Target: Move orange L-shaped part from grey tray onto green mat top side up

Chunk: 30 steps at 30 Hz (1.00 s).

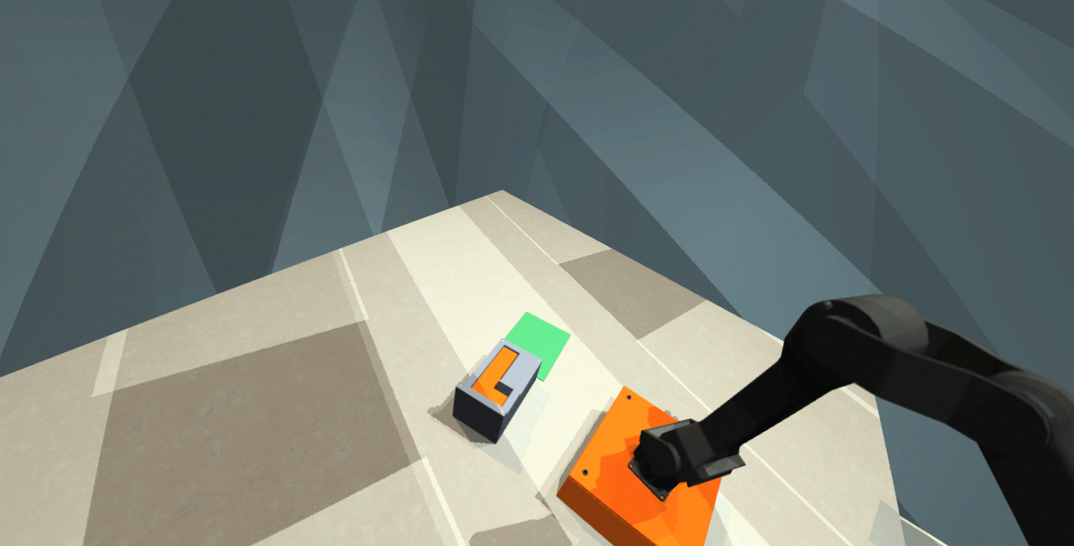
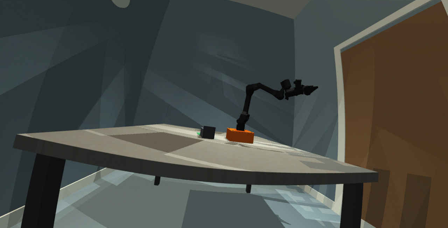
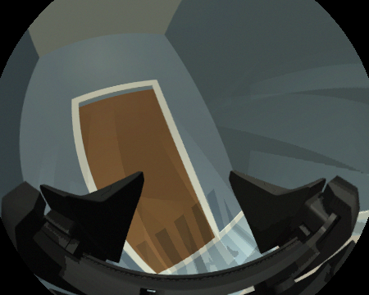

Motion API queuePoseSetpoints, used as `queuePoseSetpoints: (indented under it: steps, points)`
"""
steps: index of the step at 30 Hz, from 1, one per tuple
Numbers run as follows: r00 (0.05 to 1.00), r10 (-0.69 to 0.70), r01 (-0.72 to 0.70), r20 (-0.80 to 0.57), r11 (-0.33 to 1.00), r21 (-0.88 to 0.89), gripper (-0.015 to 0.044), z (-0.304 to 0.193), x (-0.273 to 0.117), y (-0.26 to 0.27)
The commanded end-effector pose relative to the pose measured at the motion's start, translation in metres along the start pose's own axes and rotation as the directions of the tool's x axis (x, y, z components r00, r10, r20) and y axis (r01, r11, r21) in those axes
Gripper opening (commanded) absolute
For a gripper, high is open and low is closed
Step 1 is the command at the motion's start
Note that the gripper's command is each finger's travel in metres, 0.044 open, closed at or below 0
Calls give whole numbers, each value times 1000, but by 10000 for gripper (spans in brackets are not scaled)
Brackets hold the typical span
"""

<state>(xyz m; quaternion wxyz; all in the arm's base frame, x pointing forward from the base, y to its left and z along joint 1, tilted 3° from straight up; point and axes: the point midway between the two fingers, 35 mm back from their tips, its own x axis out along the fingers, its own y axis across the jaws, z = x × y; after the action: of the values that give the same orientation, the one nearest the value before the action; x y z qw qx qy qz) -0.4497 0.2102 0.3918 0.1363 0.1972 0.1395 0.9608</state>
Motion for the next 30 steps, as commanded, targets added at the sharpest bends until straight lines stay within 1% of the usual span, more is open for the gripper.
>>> queuePoseSetpoints:
  steps: [1,8,9,14,19,25,30]
  points:
    - [1000,-10,10,-4,1000,-3,374,0,0,-4]
    - [978,-208,206,-25,976,-72,190,15,-20,-82]
    - [969,-245,242,-31,967,-82,180,18,-25,-97]
    - [894,-442,430,-80,893,-130,180,30,-63,-175]
    - [780,-613,593,-126,788,-165,180,42,-111,-242]
    - [603,-778,754,-176,628,-191,180,56,-184,-307]
    - [424,-880,859,-214,465,-213,180,68,-255,-348]
